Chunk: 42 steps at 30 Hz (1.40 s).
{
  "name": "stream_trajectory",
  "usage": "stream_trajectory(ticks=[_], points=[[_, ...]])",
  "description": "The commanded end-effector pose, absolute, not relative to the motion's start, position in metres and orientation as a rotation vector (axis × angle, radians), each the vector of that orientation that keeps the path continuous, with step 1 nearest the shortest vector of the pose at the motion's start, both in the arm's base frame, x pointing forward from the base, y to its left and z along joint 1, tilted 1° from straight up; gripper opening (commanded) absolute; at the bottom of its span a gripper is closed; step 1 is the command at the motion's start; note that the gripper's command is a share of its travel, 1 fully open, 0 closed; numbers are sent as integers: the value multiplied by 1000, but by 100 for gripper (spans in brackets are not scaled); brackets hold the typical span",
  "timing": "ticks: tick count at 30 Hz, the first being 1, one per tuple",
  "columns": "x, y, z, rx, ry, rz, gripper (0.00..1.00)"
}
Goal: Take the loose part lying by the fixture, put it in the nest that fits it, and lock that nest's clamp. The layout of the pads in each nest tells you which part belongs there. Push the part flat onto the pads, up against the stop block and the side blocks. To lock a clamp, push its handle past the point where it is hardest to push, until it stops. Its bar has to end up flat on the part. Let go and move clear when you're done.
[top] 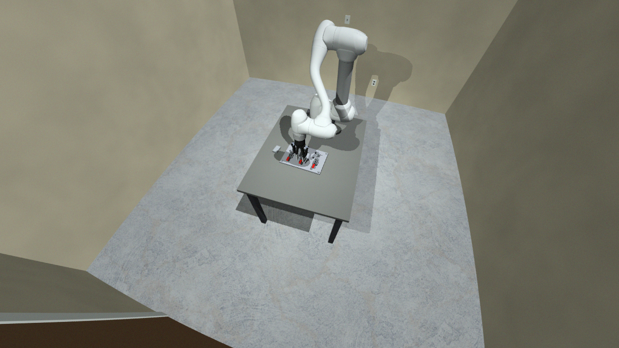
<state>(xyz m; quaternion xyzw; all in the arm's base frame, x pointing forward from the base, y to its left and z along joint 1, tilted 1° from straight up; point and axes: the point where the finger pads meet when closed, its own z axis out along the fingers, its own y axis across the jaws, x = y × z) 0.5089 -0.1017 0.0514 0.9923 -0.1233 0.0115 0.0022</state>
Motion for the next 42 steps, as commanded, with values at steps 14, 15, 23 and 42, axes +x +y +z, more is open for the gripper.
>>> stream_trajectory(ticks=[14,15,23,42], points=[[509,-102,33,3113,-387,36,35],[509,-102,30,3113,-387,36,35],[510,-102,17,3113,-387,36,35],[510,-102,15,3113,-387,36,35]])
